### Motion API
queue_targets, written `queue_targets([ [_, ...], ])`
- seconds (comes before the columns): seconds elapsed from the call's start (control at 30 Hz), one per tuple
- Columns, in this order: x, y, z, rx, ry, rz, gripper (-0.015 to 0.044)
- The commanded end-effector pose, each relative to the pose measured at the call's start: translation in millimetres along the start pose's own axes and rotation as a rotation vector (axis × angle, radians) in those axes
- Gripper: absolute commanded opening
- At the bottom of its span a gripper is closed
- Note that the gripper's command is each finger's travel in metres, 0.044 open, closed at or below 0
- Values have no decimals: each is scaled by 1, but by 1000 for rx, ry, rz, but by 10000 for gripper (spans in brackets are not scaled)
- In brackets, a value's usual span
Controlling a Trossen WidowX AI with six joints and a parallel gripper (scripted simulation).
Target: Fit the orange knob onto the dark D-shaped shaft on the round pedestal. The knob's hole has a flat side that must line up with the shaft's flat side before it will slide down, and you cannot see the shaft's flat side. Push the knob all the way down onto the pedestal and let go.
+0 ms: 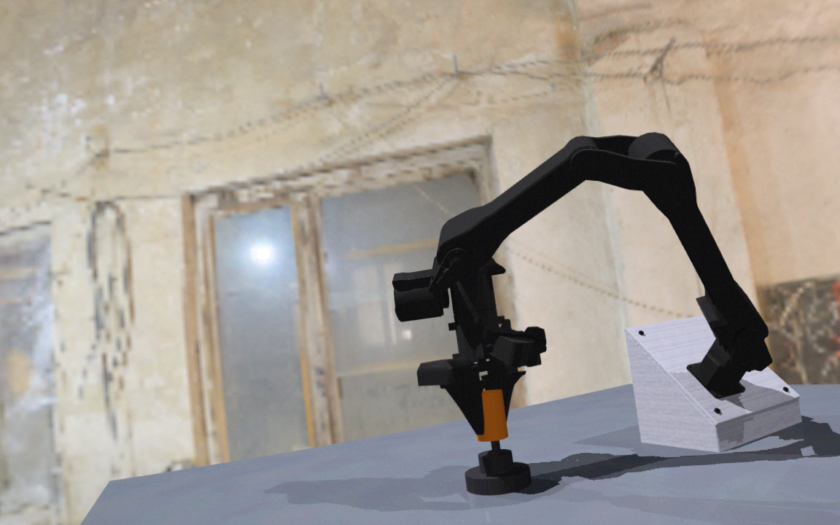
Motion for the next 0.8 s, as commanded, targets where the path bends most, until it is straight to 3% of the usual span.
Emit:
queue_targets([
  [0.0, 0, 0, 1, 2, -1, -6, 0],
  [0.77, -1, 1, 4, 2, -1, -13, 0],
])
Point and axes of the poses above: the point midway between the two fingers, 35 mm back from their tips, its own z axis out along the fingers, its own x axis across the jaws, y = z × x, the point moved 8 cm from there along -z, back along the fingers, and after that the axes turned 11 degrees about -z, right-handed, at the moved point
